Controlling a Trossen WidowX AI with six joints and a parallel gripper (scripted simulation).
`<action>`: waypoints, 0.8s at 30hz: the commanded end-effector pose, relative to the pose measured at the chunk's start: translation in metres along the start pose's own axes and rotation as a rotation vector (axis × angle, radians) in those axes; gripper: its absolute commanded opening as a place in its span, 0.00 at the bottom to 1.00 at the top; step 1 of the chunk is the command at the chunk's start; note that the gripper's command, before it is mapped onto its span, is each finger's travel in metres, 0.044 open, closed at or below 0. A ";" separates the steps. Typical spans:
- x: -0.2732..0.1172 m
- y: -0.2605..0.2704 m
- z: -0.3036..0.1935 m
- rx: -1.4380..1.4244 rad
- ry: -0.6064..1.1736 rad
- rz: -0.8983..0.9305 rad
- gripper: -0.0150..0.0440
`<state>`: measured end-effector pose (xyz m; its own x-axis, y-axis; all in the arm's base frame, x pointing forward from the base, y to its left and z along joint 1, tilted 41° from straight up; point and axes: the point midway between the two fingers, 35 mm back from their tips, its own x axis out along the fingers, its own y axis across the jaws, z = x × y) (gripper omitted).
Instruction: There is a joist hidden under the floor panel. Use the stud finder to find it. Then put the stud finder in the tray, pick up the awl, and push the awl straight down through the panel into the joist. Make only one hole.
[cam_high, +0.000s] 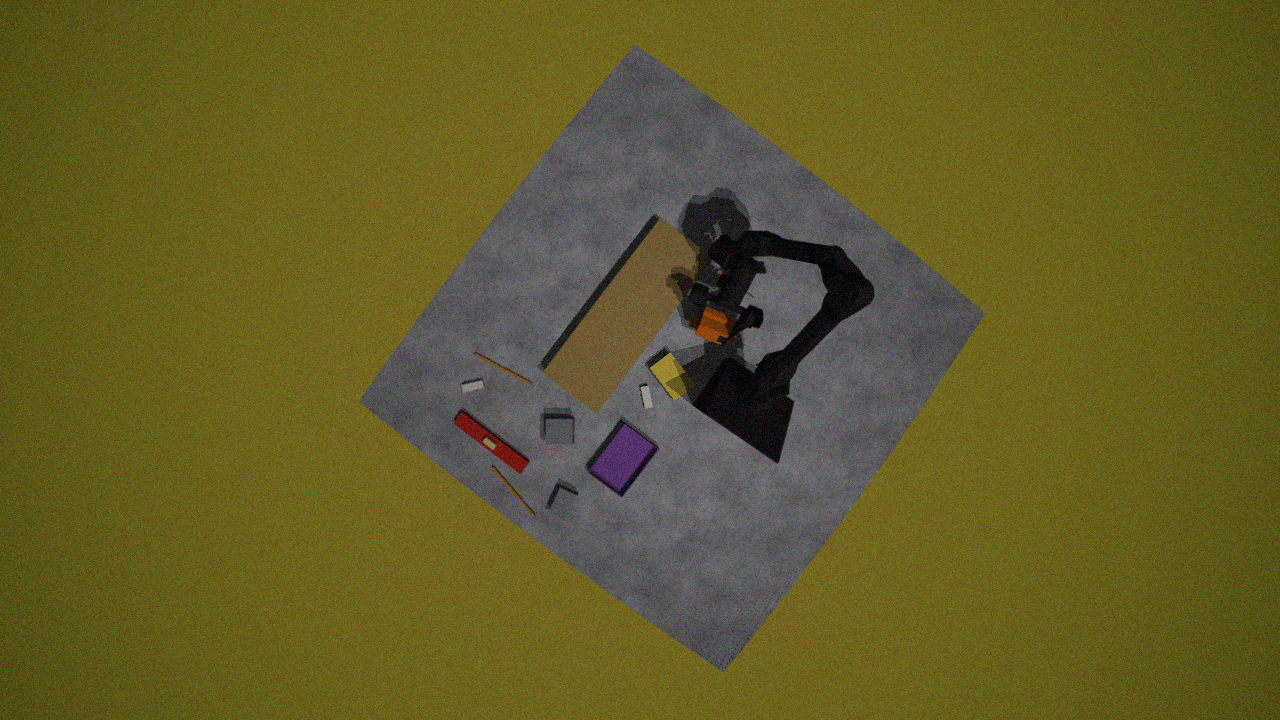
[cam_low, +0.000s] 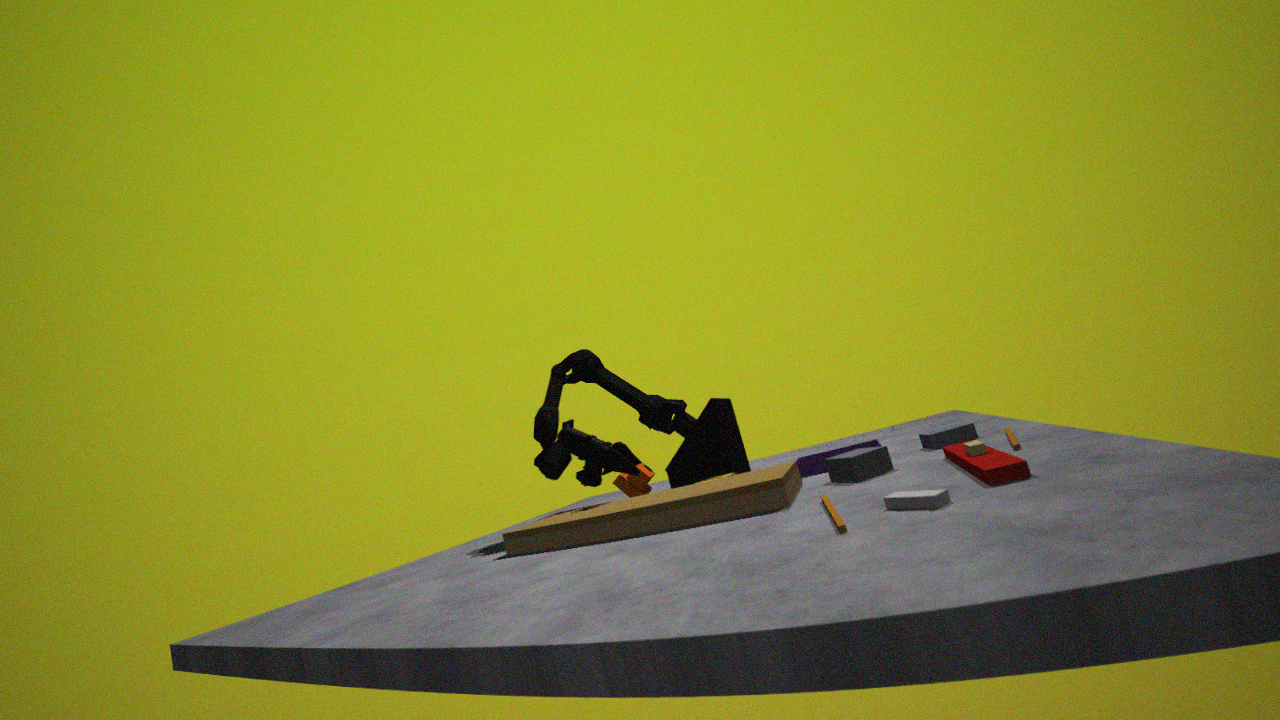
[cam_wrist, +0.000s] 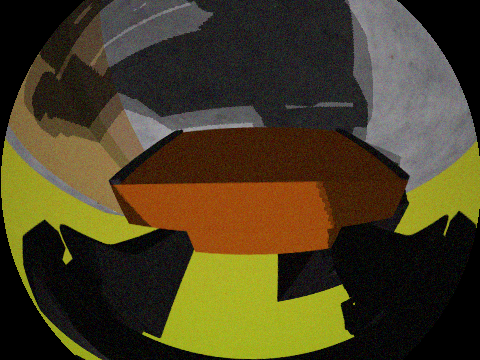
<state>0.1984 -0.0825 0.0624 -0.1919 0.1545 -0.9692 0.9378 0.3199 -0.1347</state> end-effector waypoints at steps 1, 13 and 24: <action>0.000 0.000 -0.001 -0.004 0.023 0.002 0.25; 0.000 0.000 0.001 -0.006 0.104 -0.001 0.25; 0.000 0.000 0.003 -0.006 0.180 0.002 0.25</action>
<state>0.1994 -0.0861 0.0612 -0.2360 0.2958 -0.9257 0.9363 0.3240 -0.1351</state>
